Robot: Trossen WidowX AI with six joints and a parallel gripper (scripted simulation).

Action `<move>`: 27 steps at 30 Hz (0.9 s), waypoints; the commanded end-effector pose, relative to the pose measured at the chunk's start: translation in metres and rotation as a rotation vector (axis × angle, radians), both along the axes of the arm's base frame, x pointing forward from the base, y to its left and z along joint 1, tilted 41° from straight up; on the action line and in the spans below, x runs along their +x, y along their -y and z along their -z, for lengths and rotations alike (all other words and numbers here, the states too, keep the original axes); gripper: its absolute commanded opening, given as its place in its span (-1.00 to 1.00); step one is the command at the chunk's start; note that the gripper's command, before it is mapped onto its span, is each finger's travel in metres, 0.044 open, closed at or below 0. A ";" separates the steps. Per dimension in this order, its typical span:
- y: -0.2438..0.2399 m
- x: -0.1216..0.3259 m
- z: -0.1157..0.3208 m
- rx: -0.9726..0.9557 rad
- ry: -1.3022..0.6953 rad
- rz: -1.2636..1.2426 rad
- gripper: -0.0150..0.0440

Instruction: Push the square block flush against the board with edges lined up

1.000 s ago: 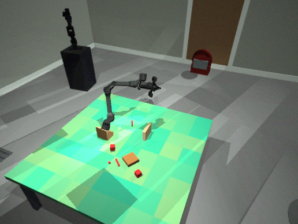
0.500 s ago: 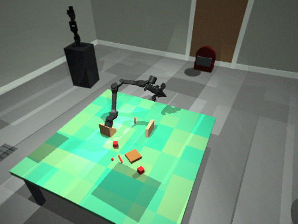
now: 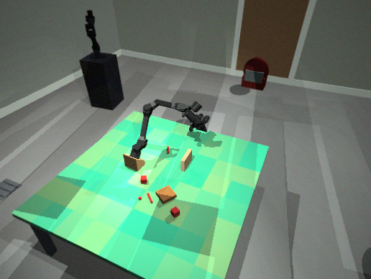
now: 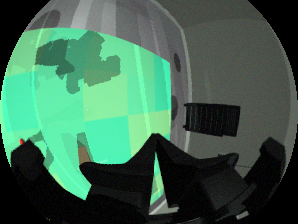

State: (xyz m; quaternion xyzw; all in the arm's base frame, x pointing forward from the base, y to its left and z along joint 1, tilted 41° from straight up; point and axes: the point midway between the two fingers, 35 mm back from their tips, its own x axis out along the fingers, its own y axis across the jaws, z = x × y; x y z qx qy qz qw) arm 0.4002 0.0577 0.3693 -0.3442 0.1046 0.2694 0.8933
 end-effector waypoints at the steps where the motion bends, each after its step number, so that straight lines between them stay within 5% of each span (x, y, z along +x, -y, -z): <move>1: 0.005 0.006 0.018 0.060 -0.108 0.022 -0.49; 27: 0.036 0.002 0.118 0.462 -0.801 0.264 -0.49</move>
